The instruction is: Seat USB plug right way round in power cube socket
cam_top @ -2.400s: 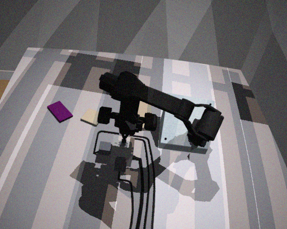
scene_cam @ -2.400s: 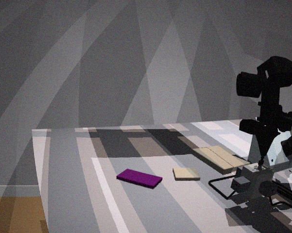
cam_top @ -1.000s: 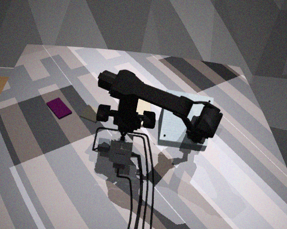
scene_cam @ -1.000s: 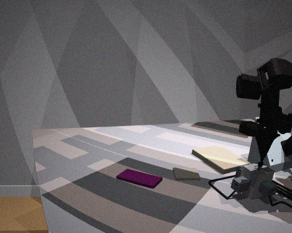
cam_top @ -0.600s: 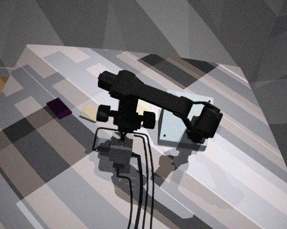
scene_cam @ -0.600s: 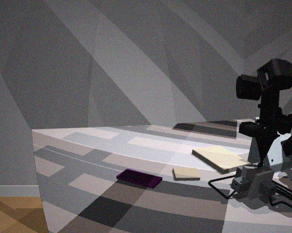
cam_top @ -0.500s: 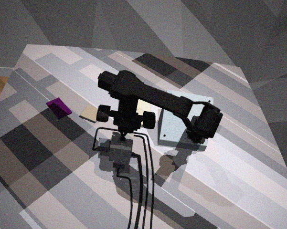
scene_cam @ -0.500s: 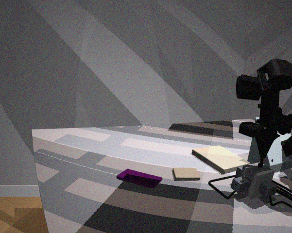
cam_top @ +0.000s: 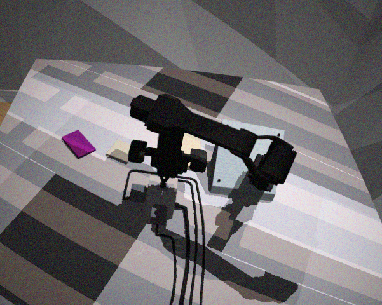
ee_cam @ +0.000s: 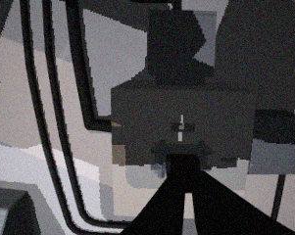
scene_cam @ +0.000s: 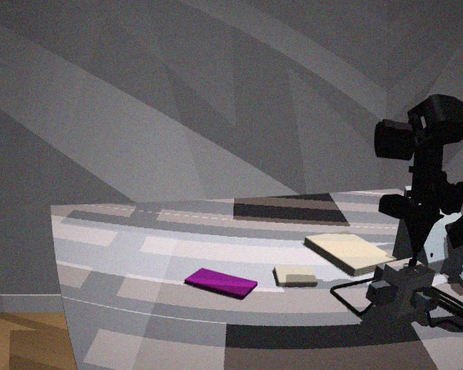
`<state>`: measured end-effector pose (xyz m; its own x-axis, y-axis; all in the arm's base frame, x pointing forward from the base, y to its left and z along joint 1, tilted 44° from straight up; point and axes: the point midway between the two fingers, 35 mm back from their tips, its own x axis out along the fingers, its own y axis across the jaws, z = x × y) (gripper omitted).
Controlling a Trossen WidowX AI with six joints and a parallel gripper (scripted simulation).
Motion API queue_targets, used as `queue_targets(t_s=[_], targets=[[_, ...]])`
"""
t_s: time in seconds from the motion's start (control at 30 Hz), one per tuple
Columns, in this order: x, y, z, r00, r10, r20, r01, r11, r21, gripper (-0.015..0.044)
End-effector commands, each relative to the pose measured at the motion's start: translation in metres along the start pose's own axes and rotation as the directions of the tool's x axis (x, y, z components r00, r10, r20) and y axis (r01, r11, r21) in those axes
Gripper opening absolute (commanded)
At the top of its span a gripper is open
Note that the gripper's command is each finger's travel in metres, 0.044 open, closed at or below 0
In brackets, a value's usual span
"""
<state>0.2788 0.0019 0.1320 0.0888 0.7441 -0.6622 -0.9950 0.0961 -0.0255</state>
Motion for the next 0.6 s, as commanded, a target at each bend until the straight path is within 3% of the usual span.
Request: queue_targets(t_s=[0.0,0.57], targets=[[0.0011,-0.0003,0.0001,1.000,-0.002,0.002,0.002,1.000,0.002,0.0000],[0.0031,-0.0003,0.0000,1.000,-0.002,0.002,0.002,1.000,0.002,0.0000]])
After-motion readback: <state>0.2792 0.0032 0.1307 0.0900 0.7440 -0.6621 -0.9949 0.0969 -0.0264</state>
